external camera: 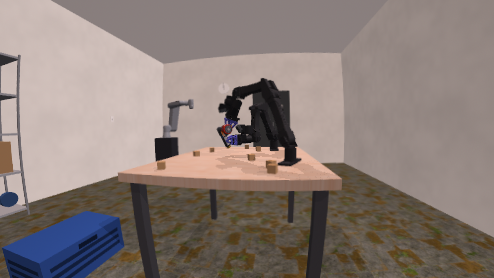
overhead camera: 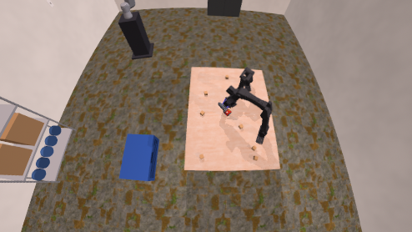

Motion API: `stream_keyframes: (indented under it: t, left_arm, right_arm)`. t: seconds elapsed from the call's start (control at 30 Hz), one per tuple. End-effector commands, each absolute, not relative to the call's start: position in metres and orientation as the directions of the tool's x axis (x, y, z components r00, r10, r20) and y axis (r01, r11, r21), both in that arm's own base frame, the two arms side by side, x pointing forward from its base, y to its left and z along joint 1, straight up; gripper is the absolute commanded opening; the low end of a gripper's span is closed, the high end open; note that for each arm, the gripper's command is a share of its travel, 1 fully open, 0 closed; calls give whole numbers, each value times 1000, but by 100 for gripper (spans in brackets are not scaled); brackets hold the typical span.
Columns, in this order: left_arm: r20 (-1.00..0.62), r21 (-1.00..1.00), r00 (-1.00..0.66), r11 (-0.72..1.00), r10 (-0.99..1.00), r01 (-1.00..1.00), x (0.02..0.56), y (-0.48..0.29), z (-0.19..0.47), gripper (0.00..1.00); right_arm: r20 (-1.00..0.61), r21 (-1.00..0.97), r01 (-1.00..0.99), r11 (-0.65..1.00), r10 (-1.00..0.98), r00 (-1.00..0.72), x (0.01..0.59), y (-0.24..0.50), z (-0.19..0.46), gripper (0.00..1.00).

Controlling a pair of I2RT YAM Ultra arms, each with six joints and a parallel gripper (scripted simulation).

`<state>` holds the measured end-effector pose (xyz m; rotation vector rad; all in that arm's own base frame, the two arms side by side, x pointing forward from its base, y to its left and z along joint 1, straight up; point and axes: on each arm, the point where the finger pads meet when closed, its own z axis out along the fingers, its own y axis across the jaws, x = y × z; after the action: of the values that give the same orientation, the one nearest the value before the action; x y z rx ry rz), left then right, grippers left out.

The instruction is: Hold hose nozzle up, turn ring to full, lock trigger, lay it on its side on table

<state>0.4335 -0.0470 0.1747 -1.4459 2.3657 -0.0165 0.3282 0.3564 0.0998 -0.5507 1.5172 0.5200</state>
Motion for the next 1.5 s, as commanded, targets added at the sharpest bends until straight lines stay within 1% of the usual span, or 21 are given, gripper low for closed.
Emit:
stream_keyframes:
  t: [0.0,0.17,0.83,0.9,1.07,1.17,1.27,1.3,1.4,1.43,1.47]
  left_arm:
    - [-321,-254,-399,484,-859,-838,451,-48,187,37]
    - [-324,-260,-417,503,-849,-824,454,-59,187,37]
    - [-322,-293,-403,495,-857,-818,463,-66,191,37]
    - [-324,-280,-397,488,-859,-827,468,-68,181,37]
    - [-312,-316,-395,487,-864,-814,470,-73,188,37]
    - [-309,-292,-404,490,-861,-821,471,-76,176,37]
    - [-310,-301,-402,490,-861,-818,472,-77,178,37]
    - [-307,-282,-419,502,-854,-817,466,-76,170,37]
    - [-312,-300,-411,499,-857,-813,468,-76,180,37]
    - [-307,-328,-420,509,-854,-796,475,-85,174,37]
    - [-302,-307,-424,508,-854,-805,477,-88,164,37]
  right_arm:
    - [-988,23,-661,750,116,97,326,368,153,35]
    - [-988,22,-661,750,116,98,326,368,153,35]
    - [-988,21,-661,750,115,99,326,368,153,35]
    - [-988,21,-661,750,116,100,326,368,154,35]
    - [-988,21,-661,750,116,100,326,368,154,35]
    - [-988,21,-661,750,116,100,326,368,154,35]
    - [-988,21,-661,750,115,100,326,368,154,35]
    - [-988,21,-661,750,115,100,326,368,154,35]
    - [-988,21,-661,750,115,100,326,368,154,35]
    - [-992,14,-672,740,92,81,324,368,142,35]
    - [-989,19,-676,737,115,97,323,371,153,35]
